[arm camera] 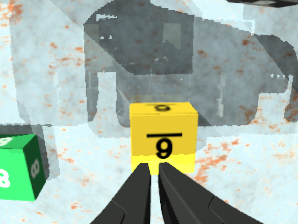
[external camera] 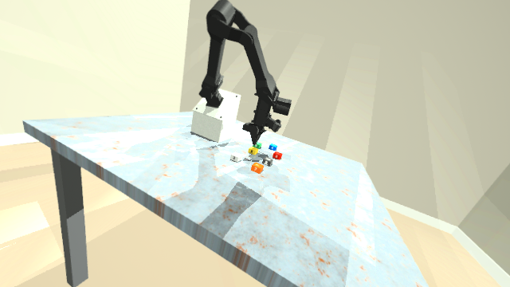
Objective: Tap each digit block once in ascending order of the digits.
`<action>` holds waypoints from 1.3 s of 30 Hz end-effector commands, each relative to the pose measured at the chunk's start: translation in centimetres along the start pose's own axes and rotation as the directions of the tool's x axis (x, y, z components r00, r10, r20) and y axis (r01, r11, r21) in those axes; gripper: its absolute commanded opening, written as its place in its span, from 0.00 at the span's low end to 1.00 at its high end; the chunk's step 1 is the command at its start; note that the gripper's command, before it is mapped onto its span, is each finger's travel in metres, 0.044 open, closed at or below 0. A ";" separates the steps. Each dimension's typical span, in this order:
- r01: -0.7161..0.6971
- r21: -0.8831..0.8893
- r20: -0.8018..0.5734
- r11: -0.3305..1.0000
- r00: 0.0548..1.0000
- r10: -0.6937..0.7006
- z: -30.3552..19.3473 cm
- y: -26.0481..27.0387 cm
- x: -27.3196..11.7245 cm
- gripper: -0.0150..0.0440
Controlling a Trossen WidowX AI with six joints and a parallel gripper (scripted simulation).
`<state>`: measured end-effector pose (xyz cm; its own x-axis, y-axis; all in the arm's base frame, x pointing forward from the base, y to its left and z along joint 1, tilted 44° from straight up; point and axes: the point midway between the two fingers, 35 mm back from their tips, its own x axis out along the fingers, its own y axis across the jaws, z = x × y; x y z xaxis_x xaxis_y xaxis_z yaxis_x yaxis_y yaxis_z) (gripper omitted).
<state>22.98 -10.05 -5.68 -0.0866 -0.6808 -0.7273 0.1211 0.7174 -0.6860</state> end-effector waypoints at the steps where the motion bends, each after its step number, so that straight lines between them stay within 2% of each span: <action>1: 0.005 -0.010 -0.004 1.000 1.000 -0.005 -0.2 0.0 0.8 0.29; 14: 0.006 -0.010 -0.004 1.000 1.000 -0.006 -0.2 0.0 2.0 0.29; 18: 0.004 -0.009 -0.003 1.000 1.000 -0.004 -0.2 0.0 -0.8 0.29; 23: 0.004 -0.010 -0.004 1.000 1.000 -0.004 -0.1 0.1 -1.3 0.29; 29: 0.000 -0.010 -0.004 1.000 1.000 0.000 -0.1 0.1 -8.9 0.29; 36: 0.001 -0.010 -0.004 1.000 1.000 -0.001 -0.1 0.1 -9.2 0.29; 39: -0.008 -0.011 -0.003 1.000 1.000 0.008 1.9 -1.6 -9.3 0.29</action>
<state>23.84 -4.16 0.73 -0.0976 -0.6818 -0.7250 0.0964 0.7186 -0.6887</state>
